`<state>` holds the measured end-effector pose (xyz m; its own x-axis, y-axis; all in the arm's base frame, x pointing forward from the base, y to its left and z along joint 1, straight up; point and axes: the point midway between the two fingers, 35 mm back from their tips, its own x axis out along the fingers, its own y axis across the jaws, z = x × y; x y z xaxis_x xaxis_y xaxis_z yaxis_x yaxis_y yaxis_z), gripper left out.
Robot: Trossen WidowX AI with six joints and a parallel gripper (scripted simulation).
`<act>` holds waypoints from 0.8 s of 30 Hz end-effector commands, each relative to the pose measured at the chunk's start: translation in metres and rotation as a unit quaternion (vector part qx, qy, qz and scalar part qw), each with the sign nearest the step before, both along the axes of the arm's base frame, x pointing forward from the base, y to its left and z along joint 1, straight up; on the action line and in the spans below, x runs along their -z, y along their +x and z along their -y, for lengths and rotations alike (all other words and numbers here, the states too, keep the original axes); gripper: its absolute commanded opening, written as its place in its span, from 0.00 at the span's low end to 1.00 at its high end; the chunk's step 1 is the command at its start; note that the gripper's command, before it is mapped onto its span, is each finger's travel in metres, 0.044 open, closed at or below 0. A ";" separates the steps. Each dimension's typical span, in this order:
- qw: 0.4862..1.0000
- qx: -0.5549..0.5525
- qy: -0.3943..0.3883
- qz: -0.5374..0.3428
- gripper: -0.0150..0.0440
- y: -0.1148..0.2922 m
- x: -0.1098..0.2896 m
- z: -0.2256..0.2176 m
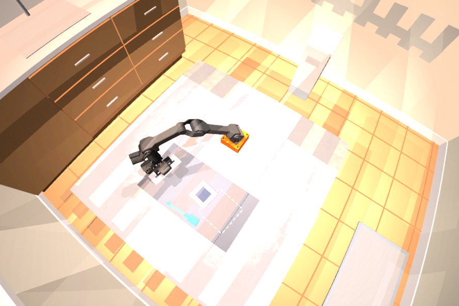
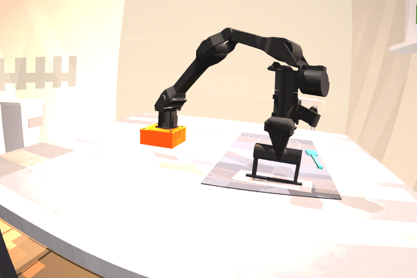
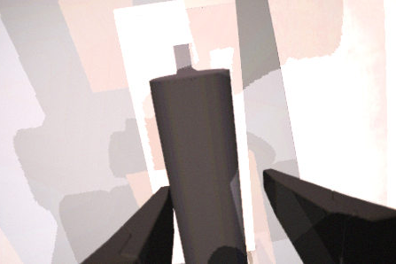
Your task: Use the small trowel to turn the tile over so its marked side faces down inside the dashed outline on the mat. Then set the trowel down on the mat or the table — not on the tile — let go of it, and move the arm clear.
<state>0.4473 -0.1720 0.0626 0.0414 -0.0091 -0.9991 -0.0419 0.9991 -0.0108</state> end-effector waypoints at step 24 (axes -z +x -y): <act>0.995 -0.096 -0.005 -0.005 0.47 -0.002 0.003 0.000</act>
